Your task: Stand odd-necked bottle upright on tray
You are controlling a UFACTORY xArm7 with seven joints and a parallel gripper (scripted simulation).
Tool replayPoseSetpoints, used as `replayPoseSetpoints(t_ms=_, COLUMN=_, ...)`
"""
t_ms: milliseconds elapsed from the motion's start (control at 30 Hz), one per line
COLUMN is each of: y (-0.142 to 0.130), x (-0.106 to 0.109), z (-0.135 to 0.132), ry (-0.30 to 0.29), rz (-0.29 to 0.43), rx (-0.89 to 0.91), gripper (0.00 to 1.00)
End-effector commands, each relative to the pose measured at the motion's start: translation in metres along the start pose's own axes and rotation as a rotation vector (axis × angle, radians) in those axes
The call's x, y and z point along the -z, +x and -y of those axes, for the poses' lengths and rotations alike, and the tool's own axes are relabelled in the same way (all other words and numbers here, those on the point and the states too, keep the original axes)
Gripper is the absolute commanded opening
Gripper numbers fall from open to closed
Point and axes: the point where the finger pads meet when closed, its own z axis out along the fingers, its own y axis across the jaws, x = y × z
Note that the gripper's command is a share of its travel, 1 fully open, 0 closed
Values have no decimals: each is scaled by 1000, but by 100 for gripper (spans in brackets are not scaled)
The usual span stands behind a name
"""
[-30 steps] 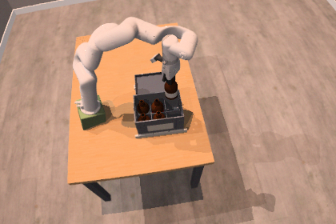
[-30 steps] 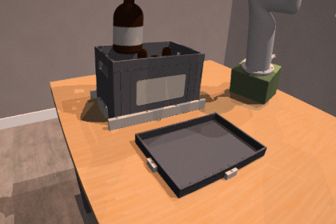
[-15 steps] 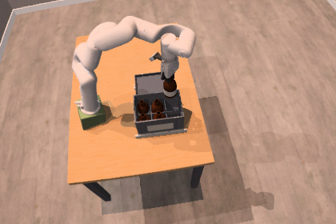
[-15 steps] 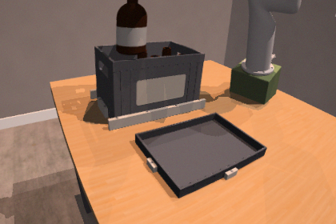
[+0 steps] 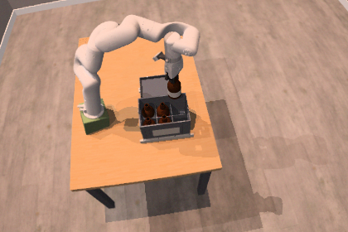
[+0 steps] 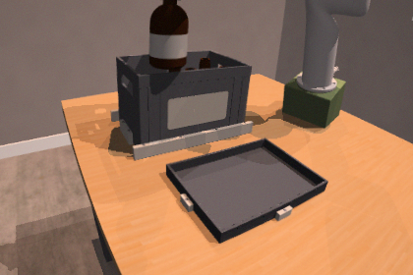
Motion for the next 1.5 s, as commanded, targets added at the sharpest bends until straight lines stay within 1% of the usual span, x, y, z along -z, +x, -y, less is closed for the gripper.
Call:
replayPoseSetpoints(t_ms=0, y=7, x=1, z=-3, ry=-2, rz=3, rx=0, gripper=0)
replayPoseSetpoints(t_ms=233, y=22, x=1, z=-9, ry=-2, rz=3, rx=0, gripper=0)
replayPoseSetpoints(t_ms=300, y=22, x=1, z=-9, ry=-2, rz=3, rx=0, gripper=0)
replayPoseSetpoints(t_ms=800, y=56, x=1, z=-23, ry=-2, rz=3, rx=0, gripper=0)
replayPoseSetpoints(t_ms=867, y=56, x=1, z=-23, ry=-2, rz=3, rx=0, gripper=0)
replayPoseSetpoints(t_ms=1367, y=93, x=1, z=-38, ry=-2, rz=3, rx=0, gripper=0)
replayPoseSetpoints(t_ms=1467, y=96, x=1, z=-39, ry=-2, rz=3, rx=0, gripper=0)
